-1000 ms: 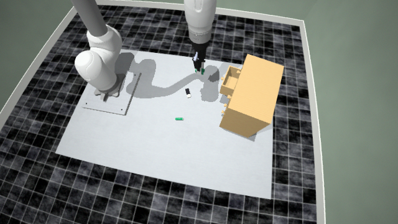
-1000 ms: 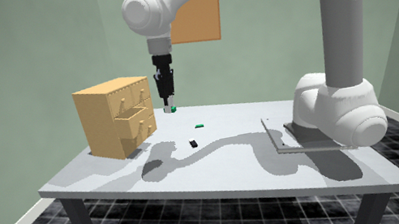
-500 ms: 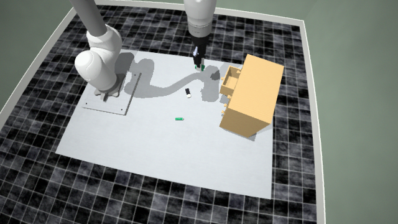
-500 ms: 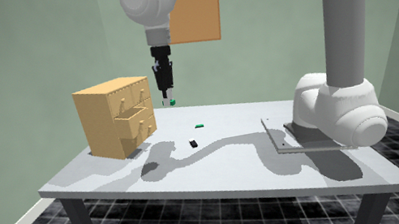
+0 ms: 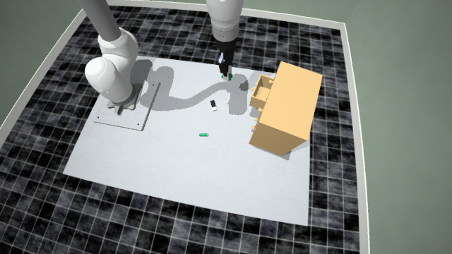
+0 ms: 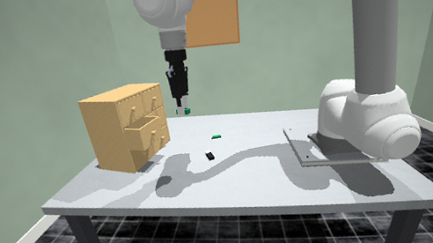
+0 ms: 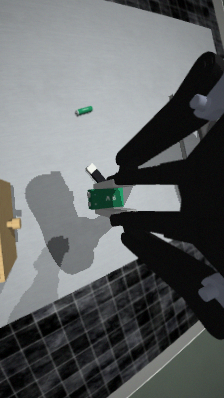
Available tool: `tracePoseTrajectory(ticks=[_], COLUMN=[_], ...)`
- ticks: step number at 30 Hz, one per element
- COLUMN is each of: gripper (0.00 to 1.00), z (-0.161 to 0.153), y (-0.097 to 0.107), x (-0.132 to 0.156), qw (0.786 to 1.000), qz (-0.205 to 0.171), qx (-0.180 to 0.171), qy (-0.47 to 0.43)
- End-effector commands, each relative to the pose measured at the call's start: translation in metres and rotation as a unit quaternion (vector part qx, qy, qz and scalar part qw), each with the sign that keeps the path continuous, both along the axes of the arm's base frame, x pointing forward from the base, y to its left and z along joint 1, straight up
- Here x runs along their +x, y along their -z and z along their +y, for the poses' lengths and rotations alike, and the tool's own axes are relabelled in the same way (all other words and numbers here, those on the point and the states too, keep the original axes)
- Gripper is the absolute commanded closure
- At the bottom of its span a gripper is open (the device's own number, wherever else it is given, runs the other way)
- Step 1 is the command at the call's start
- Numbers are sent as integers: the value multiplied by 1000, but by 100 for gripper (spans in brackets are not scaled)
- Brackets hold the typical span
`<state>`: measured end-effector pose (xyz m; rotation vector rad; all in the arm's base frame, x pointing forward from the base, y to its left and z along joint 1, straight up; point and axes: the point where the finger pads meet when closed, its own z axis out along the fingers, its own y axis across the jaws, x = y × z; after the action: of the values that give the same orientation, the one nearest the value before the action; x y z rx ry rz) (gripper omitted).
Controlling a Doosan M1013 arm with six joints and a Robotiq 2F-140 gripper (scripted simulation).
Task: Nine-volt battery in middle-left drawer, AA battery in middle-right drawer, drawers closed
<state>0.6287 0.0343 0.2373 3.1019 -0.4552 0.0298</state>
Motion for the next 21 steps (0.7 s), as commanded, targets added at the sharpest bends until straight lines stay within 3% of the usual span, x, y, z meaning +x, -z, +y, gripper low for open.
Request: tracePoseTrajectory(ticks=[1, 10, 21], gripper=[86, 86, 86], z=[0, 1, 2], y=[0, 2, 6], x=[0, -2, -8], qw=[1000, 998, 975], qz=[-10, -61, -214], qx=[-3, -18, -64], qy=[0, 0, -1])
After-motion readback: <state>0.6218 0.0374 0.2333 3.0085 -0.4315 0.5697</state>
